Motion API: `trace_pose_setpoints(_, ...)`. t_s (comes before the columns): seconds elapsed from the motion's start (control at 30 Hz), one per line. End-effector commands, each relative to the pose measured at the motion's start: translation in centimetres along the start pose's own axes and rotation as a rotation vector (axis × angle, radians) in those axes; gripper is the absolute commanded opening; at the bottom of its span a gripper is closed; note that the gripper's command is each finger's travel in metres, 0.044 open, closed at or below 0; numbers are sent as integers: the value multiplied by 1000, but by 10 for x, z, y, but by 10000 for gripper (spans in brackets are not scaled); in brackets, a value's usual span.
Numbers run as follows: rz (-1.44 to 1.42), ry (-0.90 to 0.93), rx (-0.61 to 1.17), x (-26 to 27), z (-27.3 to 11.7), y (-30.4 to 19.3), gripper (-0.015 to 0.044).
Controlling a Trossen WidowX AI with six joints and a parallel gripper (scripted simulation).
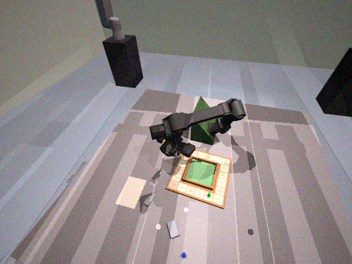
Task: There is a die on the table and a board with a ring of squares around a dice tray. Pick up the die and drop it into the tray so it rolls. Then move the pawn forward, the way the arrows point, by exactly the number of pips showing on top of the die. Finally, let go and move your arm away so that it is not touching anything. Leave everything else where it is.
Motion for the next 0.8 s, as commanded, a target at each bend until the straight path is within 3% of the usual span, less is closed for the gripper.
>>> trace_pose_setpoints(0.0,88,3,-11,10,-1,-3,0)
trace_pose_setpoints(0.77,739,8,-8,73,17,-35,0)
Point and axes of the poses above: the point midway between the two fingers, 35 mm back from their tips, its own z axis out along the fingers, its own x axis across the jaws, y = z × x, the point moved 4 cm from there along -z, back along the fingers, and after that the axes turned 15 degrees about z, right-handed, at the moved point
